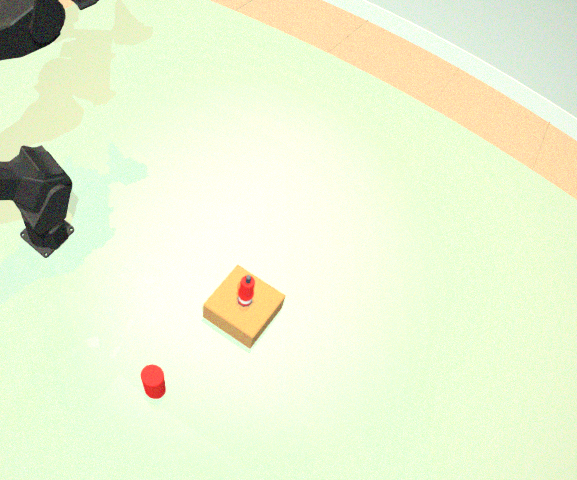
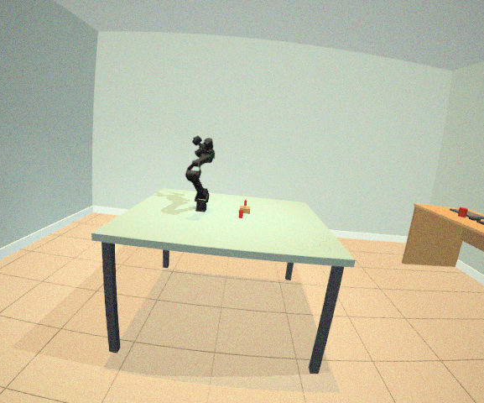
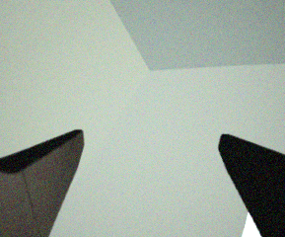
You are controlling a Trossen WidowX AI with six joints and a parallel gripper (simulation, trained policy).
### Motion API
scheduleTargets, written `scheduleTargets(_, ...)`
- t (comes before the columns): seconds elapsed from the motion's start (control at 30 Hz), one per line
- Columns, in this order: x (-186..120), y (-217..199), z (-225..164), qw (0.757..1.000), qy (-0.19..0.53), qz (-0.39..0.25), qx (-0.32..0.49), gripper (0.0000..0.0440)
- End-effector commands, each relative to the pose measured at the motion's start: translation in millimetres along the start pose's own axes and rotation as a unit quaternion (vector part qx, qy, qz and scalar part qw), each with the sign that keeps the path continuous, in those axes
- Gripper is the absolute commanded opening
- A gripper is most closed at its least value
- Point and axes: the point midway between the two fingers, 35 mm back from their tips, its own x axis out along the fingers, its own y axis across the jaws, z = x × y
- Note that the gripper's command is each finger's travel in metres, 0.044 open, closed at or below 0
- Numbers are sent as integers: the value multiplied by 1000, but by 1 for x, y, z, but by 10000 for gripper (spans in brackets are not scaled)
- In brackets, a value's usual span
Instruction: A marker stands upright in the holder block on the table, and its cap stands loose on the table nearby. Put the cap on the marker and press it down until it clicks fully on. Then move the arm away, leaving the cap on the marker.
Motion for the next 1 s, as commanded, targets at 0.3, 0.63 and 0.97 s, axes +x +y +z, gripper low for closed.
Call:
scheduleTargets(0.3,-6,15,2,998,-16,51,25,248)
scheduleTargets(0.63,-14,26,7,993,-36,97,52,281)
scheduleTargets(0.97,-24,36,12,985,-51,142,80,309)
